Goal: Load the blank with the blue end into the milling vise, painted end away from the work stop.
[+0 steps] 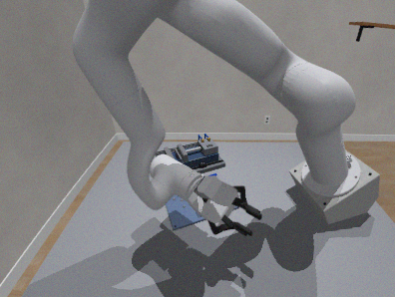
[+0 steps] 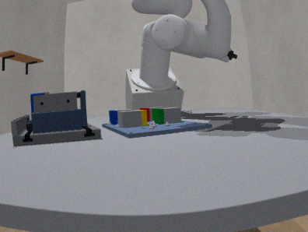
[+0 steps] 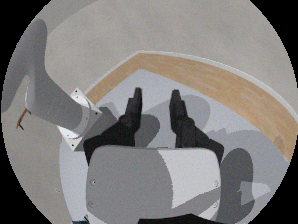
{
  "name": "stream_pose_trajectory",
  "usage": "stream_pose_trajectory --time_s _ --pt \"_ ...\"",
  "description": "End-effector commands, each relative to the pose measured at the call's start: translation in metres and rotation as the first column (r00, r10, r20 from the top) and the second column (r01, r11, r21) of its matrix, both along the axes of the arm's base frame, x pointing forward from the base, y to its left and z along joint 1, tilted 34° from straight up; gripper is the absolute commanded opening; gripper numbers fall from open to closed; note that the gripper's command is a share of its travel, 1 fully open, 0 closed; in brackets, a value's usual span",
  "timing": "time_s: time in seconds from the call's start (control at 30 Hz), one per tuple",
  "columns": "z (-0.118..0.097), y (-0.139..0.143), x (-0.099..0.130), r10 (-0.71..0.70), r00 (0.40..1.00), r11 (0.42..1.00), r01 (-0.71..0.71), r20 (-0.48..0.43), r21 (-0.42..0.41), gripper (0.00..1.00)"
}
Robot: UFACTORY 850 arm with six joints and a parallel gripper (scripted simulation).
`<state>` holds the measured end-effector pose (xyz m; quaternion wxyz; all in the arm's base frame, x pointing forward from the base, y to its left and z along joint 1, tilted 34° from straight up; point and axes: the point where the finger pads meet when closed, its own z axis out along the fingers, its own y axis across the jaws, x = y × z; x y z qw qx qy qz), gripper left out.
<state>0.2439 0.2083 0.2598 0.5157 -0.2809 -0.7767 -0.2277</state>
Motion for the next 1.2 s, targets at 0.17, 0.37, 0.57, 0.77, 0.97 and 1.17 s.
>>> stream_pose_trajectory --time_s 0.17,0.37,0.57,0.77,0.97,1.17 --pt "0.0003 0.0000 0.0001 0.000 1.000 1.000 0.000 0.001 0.000 0.40" --pt "0.0003 0.0000 0.0001 0.000 1.000 1.000 0.000 0.001 0.000 0.40" --pt "0.0003 0.0000 0.0001 0.000 1.000 1.000 0.000 0.001 0.000 0.40" --pt "0.0003 0.0000 0.0001 0.000 1.000 1.000 0.000 0.001 0.000 1.00" --pt "0.0003 0.0000 0.0001 0.000 1.000 1.000 0.000 0.001 0.000 1.00" --pt "0.0003 0.0000 0.0001 0.000 1.000 1.000 0.000 0.001 0.000 1.00"
